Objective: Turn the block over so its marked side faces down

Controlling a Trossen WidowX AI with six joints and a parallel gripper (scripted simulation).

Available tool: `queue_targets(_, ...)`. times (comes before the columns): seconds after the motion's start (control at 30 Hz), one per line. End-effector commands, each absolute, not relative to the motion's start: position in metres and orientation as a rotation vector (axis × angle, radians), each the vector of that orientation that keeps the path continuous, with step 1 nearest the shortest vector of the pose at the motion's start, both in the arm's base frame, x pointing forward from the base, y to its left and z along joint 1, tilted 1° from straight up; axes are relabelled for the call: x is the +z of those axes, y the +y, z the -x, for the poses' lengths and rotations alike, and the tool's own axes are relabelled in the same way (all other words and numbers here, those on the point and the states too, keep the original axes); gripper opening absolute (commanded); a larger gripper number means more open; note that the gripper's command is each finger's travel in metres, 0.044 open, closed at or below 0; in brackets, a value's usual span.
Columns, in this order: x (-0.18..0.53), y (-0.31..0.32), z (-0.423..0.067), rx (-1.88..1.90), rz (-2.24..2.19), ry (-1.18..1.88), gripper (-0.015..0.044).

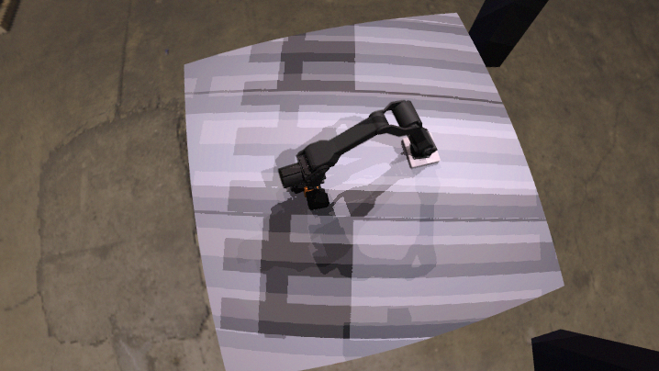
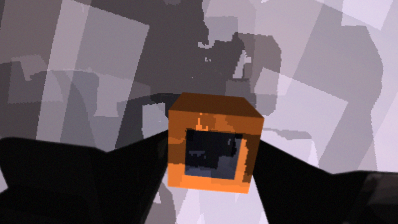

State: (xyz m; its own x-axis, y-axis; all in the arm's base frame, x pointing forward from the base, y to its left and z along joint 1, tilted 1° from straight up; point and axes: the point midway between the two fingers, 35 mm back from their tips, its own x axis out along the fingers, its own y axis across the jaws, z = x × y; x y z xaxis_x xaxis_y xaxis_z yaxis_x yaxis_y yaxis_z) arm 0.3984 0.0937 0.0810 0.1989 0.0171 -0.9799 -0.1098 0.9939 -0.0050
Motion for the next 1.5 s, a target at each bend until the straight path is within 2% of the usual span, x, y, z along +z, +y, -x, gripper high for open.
queue_targets(0.0,0.08,0.093,-0.398,0.089,0.083,1.306,0.0)
queue_targets(0.9,0.079,0.092,-0.391,0.096,0.062,0.998,0.0)
queue_targets(1.47,0.051,0.095,-0.403,0.105,0.052,0.733,0.0)
